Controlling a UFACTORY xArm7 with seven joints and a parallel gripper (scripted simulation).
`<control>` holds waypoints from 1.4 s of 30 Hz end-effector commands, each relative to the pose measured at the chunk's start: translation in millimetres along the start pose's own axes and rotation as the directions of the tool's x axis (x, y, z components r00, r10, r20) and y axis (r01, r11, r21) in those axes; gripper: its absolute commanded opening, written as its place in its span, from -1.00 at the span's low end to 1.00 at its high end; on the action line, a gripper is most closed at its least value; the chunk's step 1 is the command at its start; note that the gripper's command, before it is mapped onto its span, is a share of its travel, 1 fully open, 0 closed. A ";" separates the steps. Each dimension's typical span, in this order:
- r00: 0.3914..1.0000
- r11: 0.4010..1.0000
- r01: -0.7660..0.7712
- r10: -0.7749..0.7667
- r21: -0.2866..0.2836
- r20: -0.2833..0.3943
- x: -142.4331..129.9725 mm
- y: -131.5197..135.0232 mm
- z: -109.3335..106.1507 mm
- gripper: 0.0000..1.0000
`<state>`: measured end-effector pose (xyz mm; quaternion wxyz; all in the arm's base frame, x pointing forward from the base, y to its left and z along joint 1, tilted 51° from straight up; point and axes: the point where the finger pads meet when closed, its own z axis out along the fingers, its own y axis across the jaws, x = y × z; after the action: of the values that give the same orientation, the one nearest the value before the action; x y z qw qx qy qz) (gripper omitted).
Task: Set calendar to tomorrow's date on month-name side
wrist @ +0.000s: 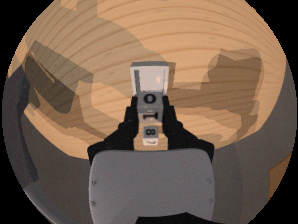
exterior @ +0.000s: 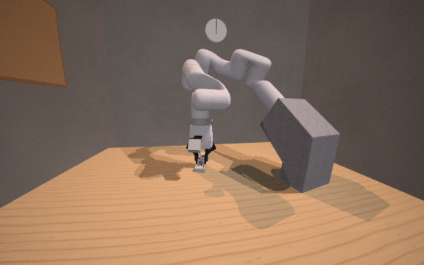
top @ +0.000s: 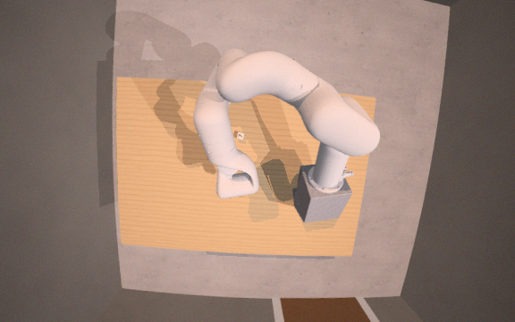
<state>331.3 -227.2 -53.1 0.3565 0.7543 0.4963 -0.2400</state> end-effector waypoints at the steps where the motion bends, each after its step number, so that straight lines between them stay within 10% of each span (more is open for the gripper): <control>1: 1.000 1.000 0.000 0.000 -0.002 -0.002 1.2 0.8 -1.2 -0.47; 23: 1.000 1.000 0.000 0.000 -0.002 -0.002 1.2 0.8 -1.2 -0.47; 42: 1.000 1.000 0.000 0.000 -0.002 -0.002 1.2 0.8 -1.2 -0.05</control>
<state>331.3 -227.2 -53.1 0.3565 0.7543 0.4963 -0.2400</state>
